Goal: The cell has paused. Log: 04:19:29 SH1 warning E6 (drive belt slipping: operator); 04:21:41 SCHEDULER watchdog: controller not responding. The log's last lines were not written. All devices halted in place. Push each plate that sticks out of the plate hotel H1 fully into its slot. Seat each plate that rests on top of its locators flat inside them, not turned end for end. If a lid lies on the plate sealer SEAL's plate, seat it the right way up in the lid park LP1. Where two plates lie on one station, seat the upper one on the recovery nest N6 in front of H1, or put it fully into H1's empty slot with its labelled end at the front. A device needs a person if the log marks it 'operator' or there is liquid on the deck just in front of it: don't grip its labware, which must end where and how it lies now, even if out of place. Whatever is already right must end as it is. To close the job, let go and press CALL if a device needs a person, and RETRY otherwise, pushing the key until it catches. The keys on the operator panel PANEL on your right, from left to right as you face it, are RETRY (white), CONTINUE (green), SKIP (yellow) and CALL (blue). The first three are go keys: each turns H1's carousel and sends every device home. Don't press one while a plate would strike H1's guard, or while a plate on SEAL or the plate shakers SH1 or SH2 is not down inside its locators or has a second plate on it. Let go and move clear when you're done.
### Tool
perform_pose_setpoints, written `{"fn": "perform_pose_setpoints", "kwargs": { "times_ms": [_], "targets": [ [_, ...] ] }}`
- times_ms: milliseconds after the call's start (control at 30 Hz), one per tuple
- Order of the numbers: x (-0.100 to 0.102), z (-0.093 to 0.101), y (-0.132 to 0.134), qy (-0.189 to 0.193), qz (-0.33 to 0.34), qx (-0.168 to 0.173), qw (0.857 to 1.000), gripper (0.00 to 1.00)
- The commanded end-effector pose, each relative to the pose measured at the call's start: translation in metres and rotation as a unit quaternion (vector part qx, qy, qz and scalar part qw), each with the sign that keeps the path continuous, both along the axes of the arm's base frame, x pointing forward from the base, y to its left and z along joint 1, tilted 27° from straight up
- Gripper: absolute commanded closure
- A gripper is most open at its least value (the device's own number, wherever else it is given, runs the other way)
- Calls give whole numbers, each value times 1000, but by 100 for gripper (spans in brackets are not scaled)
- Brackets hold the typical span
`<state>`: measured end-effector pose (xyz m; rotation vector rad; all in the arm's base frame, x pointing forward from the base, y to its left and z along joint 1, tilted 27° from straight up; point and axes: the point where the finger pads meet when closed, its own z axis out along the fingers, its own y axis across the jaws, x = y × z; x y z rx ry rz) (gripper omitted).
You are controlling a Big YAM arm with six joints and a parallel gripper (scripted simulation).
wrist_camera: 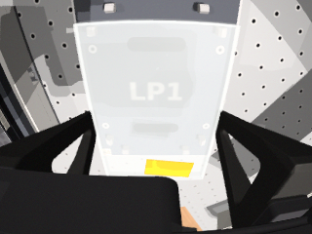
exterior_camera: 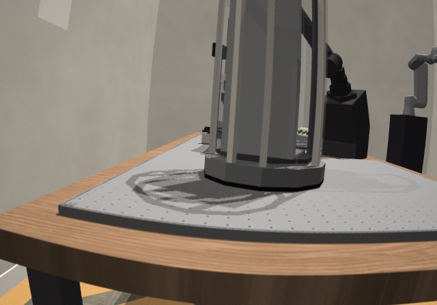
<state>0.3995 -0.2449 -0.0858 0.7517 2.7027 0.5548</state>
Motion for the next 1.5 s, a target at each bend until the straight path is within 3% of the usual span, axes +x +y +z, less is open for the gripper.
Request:
{"fn": "perform_pose_setpoints", "kwargs": {
  "times_ms": [0,633,1000,1100,1300,1467],
  "targets": [
    [7,6,-9,-7,-6,-8,1000,16],
    [12,8,-18,-13,-14,-13,1000,16],
    [15,-3,-12,-9,-9,-9,1000,16],
    [21,5,-11,-16,-6,-16,1000,16],
    [17,-6,-11,-9,-9,-9,1000,16],
    [23,-1,-8,-15,-5,-14,1000,16]
  ]
}}
